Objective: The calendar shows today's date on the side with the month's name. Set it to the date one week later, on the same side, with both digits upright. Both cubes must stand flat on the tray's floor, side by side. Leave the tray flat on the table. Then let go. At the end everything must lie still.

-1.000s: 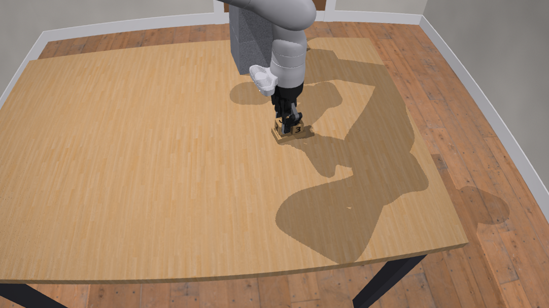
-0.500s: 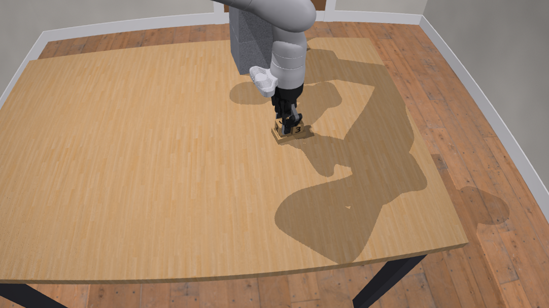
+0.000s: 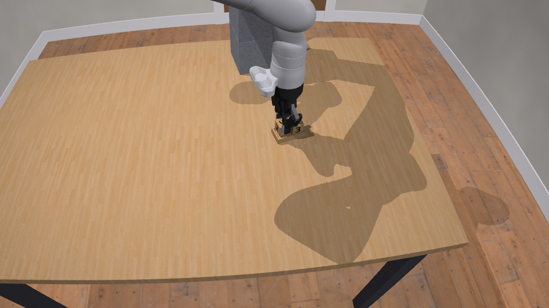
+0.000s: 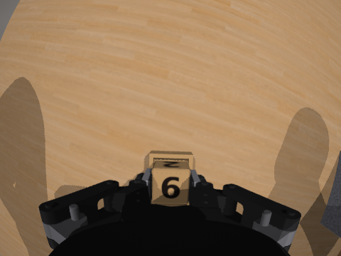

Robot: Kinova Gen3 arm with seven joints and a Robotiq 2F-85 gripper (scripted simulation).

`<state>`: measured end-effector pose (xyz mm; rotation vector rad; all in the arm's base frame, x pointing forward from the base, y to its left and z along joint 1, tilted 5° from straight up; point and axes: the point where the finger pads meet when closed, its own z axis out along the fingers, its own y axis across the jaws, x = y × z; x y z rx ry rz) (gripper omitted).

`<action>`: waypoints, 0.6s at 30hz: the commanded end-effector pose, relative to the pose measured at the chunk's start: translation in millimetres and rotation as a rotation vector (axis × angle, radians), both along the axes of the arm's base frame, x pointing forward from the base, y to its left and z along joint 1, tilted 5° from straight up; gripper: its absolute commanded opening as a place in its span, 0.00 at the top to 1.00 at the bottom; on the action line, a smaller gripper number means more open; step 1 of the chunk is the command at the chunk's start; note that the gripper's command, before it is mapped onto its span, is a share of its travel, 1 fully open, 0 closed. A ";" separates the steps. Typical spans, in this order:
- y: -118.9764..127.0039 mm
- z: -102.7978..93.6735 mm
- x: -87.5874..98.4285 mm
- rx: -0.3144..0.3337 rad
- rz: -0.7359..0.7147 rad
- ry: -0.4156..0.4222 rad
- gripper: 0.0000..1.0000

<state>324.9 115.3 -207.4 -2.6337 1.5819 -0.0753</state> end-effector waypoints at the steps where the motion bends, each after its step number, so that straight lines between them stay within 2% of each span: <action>1: 0.0 0.5 0.5 0.000 0.000 -0.001 0.72; 18: 0.1 -2.6 0.7 0.000 0.000 -0.001 0.72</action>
